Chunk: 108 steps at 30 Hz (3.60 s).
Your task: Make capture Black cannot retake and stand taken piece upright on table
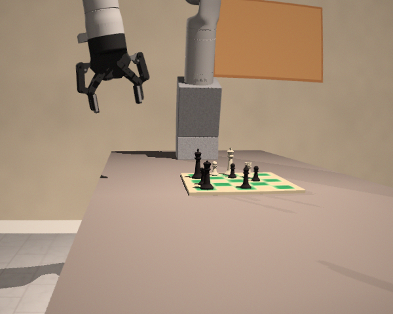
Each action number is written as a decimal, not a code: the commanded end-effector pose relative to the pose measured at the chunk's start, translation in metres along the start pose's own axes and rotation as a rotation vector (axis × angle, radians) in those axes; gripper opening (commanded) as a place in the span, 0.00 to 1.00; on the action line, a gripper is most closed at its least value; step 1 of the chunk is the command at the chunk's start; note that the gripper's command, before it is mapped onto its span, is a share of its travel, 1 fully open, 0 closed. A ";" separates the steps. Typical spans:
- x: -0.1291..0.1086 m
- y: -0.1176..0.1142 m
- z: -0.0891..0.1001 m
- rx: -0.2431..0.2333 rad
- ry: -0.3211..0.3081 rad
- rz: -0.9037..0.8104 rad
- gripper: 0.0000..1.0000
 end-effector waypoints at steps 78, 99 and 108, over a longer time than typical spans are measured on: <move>0.010 -0.045 -0.123 0.552 0.323 -1.812 1.00; 0.010 -0.045 -0.123 0.552 0.323 -1.812 1.00; 0.008 -0.043 -0.110 0.552 0.323 -1.812 1.00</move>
Point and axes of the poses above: the point where the finger pads meet when closed, its own z axis back along the fingers, its own y axis across the jaws, x = y × z, the point moved 5 cm from there along z, back along the fingers, and after that the axes turned 8 degrees about -z, right-handed, at the moved point
